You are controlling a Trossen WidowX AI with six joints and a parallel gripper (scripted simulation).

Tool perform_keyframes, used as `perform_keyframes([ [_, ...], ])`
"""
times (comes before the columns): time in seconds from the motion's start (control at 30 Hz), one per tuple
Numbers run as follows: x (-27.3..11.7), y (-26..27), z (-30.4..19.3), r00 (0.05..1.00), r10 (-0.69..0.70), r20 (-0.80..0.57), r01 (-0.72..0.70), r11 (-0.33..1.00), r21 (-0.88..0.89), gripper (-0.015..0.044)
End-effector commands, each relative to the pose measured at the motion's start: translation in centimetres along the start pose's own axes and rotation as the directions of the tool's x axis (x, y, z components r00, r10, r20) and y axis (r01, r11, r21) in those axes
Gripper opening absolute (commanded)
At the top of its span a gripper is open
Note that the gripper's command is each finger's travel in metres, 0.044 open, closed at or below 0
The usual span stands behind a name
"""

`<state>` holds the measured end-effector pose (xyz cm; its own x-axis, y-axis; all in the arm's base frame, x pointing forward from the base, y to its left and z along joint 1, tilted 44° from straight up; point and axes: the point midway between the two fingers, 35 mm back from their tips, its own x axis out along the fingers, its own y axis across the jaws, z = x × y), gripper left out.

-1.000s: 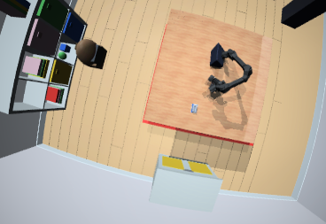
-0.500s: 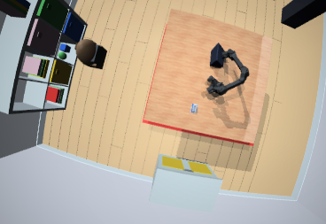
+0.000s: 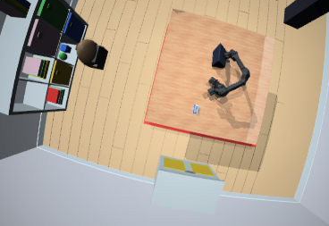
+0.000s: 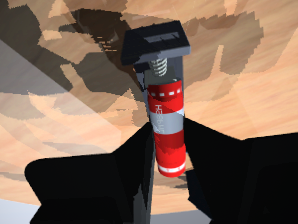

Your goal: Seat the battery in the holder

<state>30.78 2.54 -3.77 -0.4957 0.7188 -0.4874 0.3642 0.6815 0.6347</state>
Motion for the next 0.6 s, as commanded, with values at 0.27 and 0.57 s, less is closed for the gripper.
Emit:
perform_keyframes([
  [0.27,-0.54,0.11,1.08,1.000,-0.006,0.023,0.006,1.000,0.000,0.0069],
  [0.57,-0.76,0.14,1.46,0.999,-0.008,0.034,0.008,1.000,-0.001,0.0069],
])
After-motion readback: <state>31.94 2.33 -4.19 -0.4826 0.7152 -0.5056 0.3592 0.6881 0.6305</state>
